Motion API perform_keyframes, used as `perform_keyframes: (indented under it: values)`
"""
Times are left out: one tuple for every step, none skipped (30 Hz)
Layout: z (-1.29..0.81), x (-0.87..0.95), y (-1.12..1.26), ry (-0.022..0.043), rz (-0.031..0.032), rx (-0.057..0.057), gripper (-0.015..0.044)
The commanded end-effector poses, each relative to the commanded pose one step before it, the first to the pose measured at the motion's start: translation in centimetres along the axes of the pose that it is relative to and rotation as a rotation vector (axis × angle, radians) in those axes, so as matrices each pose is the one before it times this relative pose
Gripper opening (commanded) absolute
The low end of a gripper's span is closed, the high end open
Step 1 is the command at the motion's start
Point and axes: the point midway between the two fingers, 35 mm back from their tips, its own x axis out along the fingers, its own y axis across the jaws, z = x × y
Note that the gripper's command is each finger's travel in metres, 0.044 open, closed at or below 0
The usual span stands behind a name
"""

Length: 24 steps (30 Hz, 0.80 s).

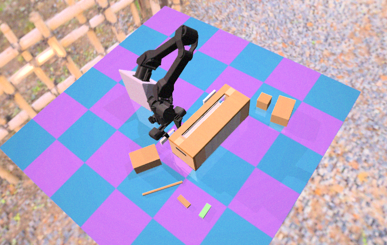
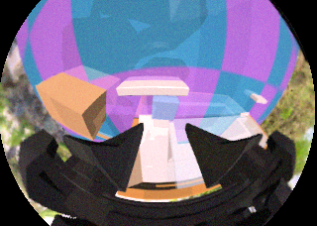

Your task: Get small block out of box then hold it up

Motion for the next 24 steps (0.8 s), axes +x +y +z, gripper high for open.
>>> perform_keyframes:
  values:
    - [0.314, 0.732, 0.010, -0.00983, -0.01168, 0.0085, 0.0285]
    - [0.063, 0.151, 0.013, -0.00199, -0.00152, 0.0008, 0.0285]
    - [0.065, 0.151, 0.013, -0.00201, -0.00152, 0.0008, 0.0285]
    - [0.066, 0.151, 0.013, -0.00202, -0.00152, 0.0008, 0.0285]
    - [0.063, 0.148, 0.012, -0.00190, -0.00156, 0.0010, 0.0285]
    - [0.064, 0.147, 0.012, -0.00189, -0.00157, 0.0011, 0.0285]
    - [0.064, 0.146, 0.012, -0.00187, -0.00159, 0.0012, 0.0285]
    - [0.062, 0.143, 0.012, -0.00177, -0.00163, 0.0014, 0.0285]
    - [0.063, 0.144, 0.012, -0.00179, -0.00163, 0.0014, 0.0285]
    - [0.065, 0.144, 0.012, -0.00180, -0.00163, 0.0014, 0.0285]
    - [0.066, 0.144, 0.012, -0.00182, -0.00163, 0.0014, 0.0285]
    - [0.067, 0.143, 0.012, -0.00183, -0.00163, 0.0014, 0.0285]
    - [0.068, 0.143, 0.012, -0.00184, -0.00163, 0.0014, 0.0285]
    - [0.069, 0.143, 0.013, -0.00186, -0.00163, 0.0014, 0.0285]
    - [0.070, 0.142, 0.013, -0.00187, -0.00163, 0.0014, 0.0285]
    - [0.071, 0.142, 0.013, -0.00188, -0.00162, 0.0014, 0.0285]
    - [0.058, 0.114, 0.011, -0.00152, -0.00130, 0.0011, 0.0285]
    - [0.035, 0.068, 0.006, -0.00091, -0.00078, 0.0007, 0.0285]
    - [0.012, 0.023, 0.002, -0.00031, -0.00026, 0.0002, 0.0285]
    - [0.000, 0.000, 0.000, 0.00000, 0.00000, 0.0000, 0.0259]
    - [0.000, 0.000, 0.000, 0.00000, 0.00000, 0.0000, 0.0232]
    - [0.000, 0.000, 0.000, 0.00000, 0.00000, 0.0000, 0.0206]
    - [0.000, 0.000, 0.000, 0.00000, 0.00000, 0.0000, 0.0180]
    - [0.000, 0.000, 0.000, 0.00000, 0.00000, 0.0000, 0.0154]
